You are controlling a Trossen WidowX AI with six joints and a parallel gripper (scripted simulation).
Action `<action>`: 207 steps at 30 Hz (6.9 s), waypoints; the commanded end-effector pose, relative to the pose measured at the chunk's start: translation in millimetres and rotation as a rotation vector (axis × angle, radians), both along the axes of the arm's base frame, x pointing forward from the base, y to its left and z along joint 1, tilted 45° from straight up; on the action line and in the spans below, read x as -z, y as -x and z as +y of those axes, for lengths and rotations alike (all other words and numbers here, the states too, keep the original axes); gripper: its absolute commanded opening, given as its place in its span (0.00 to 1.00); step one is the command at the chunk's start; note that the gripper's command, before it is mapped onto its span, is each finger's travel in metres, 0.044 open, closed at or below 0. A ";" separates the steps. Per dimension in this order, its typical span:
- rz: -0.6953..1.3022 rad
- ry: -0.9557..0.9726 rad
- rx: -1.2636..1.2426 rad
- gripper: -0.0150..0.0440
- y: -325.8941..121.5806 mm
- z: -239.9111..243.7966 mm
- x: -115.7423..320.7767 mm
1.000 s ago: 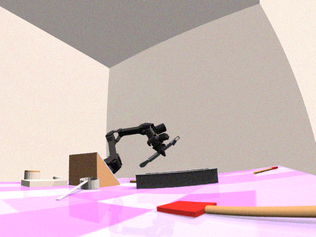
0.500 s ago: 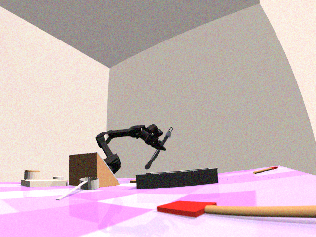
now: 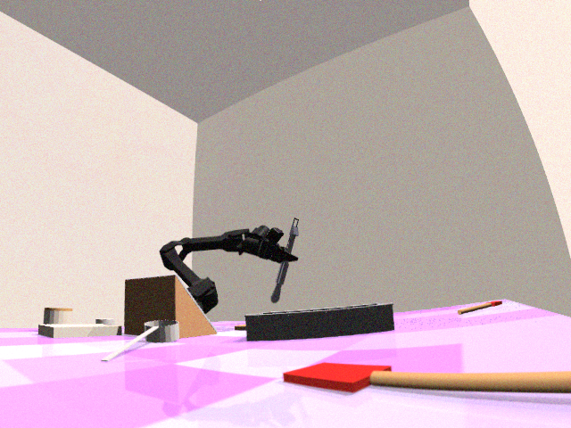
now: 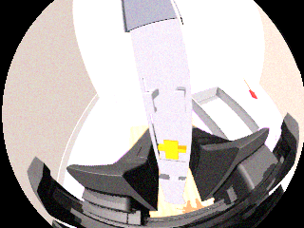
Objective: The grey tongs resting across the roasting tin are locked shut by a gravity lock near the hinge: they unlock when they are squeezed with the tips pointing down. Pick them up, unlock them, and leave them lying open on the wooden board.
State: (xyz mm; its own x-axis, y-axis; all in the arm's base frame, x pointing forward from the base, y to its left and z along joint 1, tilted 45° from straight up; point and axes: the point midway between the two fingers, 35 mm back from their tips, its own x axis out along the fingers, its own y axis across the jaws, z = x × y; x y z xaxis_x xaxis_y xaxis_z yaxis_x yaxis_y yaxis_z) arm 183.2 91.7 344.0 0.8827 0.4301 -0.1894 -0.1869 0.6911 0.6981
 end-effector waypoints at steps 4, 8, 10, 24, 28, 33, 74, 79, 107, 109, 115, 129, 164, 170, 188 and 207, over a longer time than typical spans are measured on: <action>-0.009 -0.013 0.016 0.00 0.0 -2.3 0.0; -0.009 -0.013 0.016 0.00 0.0 -2.3 0.0; -0.009 -0.013 0.016 0.00 0.0 -2.3 0.0; -0.009 -0.013 0.016 0.00 0.0 -2.3 0.0; -0.009 -0.013 0.016 0.00 0.0 -2.3 0.0; -0.002 -0.004 0.011 0.00 -0.5 -1.4 1.0; 0.596 0.285 -0.497 0.00 -16.3 42.5 59.3; 0.664 0.262 -0.566 0.00 -16.8 46.0 60.4; 0.843 0.112 -0.758 0.00 -23.9 56.6 55.2; 0.843 0.116 -0.761 0.00 -24.1 58.4 57.1; 0.842 0.130 -0.771 0.00 -24.6 65.0 63.7; 0.839 0.162 -0.794 0.00 -24.6 80.7 78.9; 0.825 0.218 -0.840 0.00 -18.3 115.5 110.4; 0.821 0.214 -0.845 0.27 -18.5 115.4 107.9; 0.821 0.214 -0.845 1.00 -18.5 115.4 107.9; 0.839 0.191 -0.774 1.00 -53.2 -40.1 158.4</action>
State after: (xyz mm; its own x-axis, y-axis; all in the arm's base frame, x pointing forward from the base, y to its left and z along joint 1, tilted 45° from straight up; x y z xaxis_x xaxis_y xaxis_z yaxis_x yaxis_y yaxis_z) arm 240.4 84.8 195.1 -0.0368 0.6789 -0.7334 -0.1548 0.7211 0.6753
